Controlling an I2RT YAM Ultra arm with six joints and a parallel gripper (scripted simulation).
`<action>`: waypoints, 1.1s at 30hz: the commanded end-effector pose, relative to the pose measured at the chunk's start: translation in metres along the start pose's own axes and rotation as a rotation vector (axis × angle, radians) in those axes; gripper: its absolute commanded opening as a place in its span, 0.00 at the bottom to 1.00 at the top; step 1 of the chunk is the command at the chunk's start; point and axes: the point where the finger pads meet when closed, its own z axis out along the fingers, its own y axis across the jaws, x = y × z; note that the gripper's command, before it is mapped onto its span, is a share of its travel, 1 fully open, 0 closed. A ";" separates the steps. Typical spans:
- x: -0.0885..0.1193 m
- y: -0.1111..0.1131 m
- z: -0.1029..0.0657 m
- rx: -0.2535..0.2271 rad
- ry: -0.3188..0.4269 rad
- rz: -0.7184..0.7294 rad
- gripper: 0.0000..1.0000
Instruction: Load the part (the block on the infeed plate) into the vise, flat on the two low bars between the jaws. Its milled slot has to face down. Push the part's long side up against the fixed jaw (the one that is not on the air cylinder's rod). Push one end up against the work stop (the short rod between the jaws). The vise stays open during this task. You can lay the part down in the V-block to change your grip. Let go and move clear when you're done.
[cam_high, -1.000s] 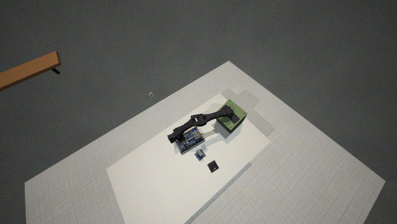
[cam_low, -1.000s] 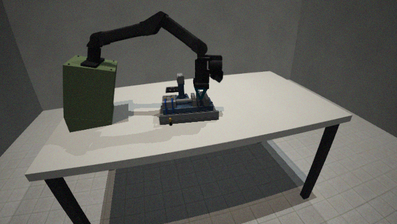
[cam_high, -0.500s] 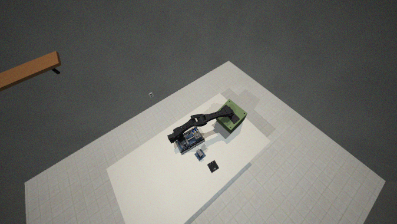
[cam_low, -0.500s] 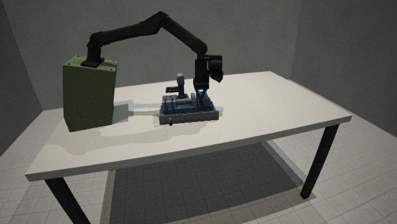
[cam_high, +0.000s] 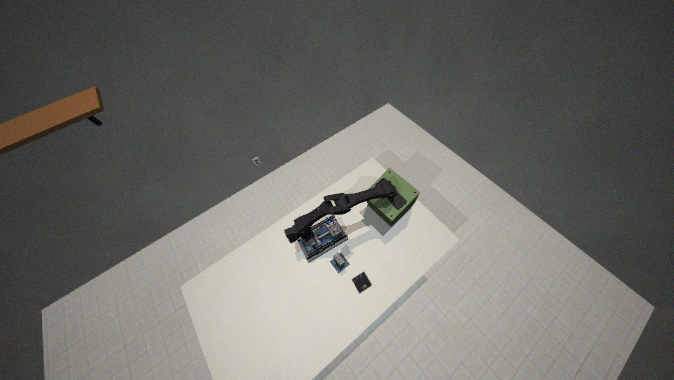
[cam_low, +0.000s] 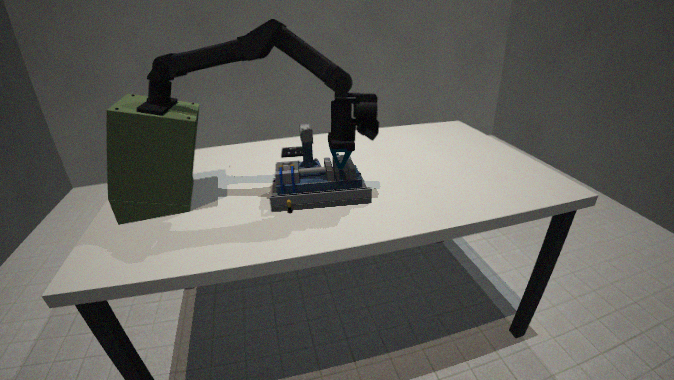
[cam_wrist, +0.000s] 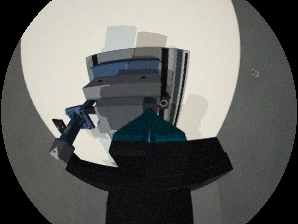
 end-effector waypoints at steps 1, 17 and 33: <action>-0.022 0.010 -0.026 -0.010 -0.075 -0.015 0.00; -0.022 0.010 -0.027 -0.010 -0.077 -0.015 0.00; -0.012 -0.021 -0.015 -0.009 -0.041 -0.002 0.00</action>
